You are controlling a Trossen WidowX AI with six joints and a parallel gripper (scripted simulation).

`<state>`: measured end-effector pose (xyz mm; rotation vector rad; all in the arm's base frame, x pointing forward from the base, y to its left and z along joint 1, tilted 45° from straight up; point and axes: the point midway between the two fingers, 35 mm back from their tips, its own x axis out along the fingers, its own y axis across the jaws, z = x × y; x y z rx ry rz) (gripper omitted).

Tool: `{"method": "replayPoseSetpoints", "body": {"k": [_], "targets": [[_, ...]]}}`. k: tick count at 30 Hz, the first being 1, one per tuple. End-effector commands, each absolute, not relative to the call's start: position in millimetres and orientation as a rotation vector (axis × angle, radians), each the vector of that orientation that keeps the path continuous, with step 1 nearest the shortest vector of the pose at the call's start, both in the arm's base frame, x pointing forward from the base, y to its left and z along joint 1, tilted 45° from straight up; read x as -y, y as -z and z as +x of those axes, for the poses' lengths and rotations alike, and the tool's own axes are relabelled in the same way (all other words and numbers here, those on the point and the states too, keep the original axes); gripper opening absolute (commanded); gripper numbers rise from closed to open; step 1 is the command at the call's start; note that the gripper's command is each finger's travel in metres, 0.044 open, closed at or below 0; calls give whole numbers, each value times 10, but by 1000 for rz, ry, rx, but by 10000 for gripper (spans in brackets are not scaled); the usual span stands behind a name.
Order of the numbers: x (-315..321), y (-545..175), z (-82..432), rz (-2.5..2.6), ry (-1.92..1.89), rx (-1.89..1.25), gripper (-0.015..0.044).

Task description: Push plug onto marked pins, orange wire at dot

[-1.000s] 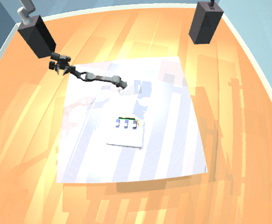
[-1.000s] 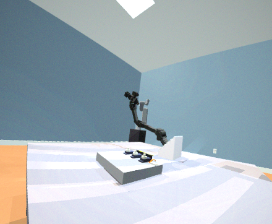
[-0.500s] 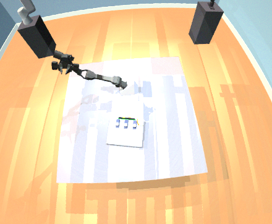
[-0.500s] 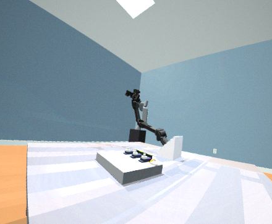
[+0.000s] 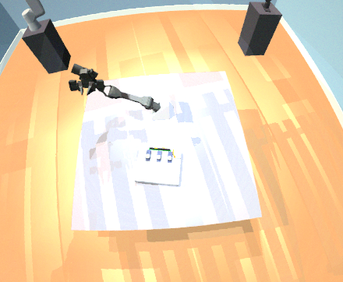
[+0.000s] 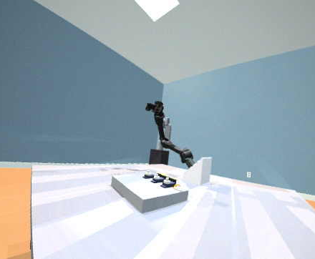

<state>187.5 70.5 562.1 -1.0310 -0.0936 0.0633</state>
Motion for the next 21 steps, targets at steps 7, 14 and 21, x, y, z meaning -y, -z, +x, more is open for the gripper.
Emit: {"method": "replayPoseSetpoints", "body": {"k": [7,14,21], "targets": [[-800,-5442,2063,-910,-60,91,115],[-828,-5318,2195,-839,-53,88,115],[-840,-5183,2326,-766,-48,84,115]]}}
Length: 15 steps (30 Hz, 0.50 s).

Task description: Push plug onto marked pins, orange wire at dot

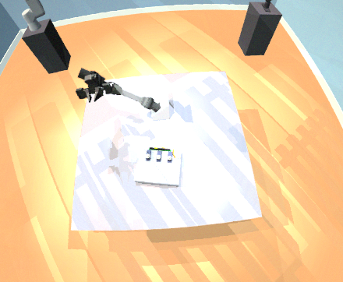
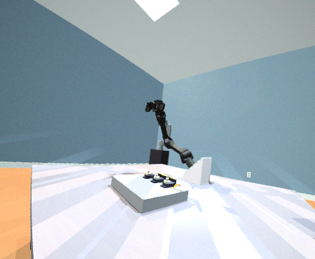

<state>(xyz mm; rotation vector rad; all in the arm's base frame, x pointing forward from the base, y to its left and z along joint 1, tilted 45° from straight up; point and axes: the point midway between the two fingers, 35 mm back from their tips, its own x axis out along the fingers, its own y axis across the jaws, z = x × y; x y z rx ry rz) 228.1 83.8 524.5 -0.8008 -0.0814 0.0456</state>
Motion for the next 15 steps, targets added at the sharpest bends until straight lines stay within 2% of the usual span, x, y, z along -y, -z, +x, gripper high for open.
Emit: {"method": "replayPoseSetpoints", "body": {"k": [1,15], "targets": [[-840,-5163,2344,-755,-47,84,115],[-799,-4863,2600,-609,-37,79,115]]}}
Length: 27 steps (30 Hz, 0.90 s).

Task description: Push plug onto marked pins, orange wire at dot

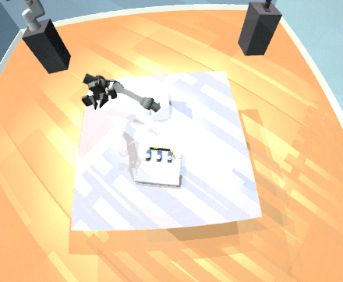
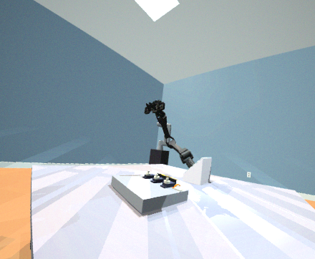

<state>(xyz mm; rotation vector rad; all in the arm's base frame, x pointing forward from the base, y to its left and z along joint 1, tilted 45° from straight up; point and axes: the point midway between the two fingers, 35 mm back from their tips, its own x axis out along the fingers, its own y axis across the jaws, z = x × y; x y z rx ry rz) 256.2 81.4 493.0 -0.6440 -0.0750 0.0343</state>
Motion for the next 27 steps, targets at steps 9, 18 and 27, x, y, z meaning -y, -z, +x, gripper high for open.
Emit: {"method": "replayPoseSetpoints", "body": {"k": [9,18,27], "targets": [[-724,-4629,2763,-508,-31,75,115],[-627,-4398,2896,-412,-25,73,115],[-508,-4159,3004,-318,-19,71,115]]}}
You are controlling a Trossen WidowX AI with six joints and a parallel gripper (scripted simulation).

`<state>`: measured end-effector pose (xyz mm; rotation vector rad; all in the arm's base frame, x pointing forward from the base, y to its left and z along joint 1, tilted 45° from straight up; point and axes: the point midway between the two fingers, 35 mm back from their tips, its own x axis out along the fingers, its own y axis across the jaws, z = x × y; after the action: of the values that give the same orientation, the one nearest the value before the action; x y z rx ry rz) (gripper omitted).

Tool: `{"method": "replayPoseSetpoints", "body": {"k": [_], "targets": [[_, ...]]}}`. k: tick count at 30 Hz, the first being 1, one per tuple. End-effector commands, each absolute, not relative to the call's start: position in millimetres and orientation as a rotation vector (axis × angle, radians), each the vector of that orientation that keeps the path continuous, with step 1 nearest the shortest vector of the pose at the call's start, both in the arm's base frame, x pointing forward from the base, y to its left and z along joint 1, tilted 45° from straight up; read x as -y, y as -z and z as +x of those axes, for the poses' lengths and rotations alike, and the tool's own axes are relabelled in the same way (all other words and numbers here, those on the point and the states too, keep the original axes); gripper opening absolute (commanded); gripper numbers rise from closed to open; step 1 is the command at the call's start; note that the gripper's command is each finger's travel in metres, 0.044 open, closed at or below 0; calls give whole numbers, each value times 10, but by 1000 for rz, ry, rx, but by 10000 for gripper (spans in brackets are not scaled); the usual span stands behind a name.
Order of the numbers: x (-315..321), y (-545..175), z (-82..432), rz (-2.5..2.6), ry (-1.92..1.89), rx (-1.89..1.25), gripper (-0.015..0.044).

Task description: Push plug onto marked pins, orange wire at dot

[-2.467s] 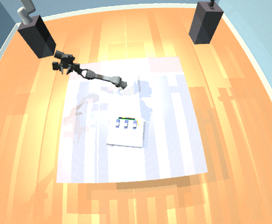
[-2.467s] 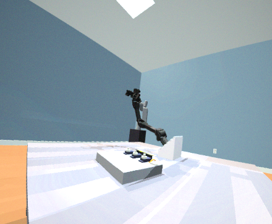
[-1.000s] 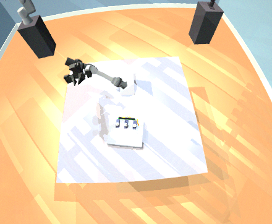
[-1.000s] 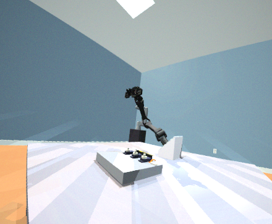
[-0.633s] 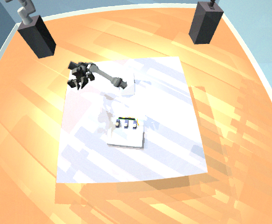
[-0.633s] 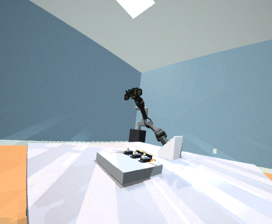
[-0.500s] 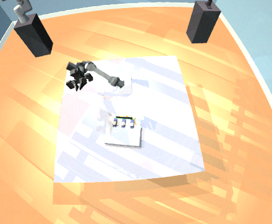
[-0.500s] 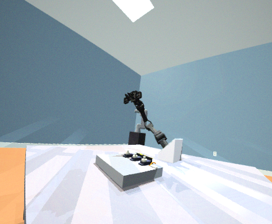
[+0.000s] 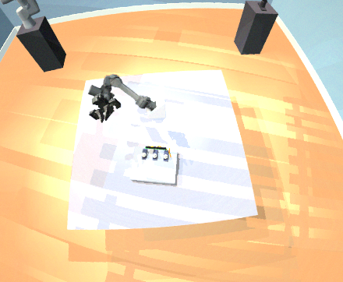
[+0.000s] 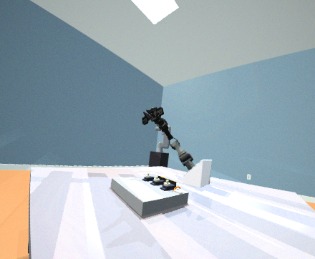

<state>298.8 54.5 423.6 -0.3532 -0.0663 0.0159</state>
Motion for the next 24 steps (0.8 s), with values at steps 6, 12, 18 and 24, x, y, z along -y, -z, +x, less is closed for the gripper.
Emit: {"method": "replayPoseSetpoints", "body": {"k": [6,12,18,24], "targets": [[-412,-3982,3064,-252,-15,69,115],[-307,-3799,3110,-184,-11,67,115],[-178,-3582,3142,-106,-7,65,115],[-40,-3350,3150,-24,-1,63,115]]}}
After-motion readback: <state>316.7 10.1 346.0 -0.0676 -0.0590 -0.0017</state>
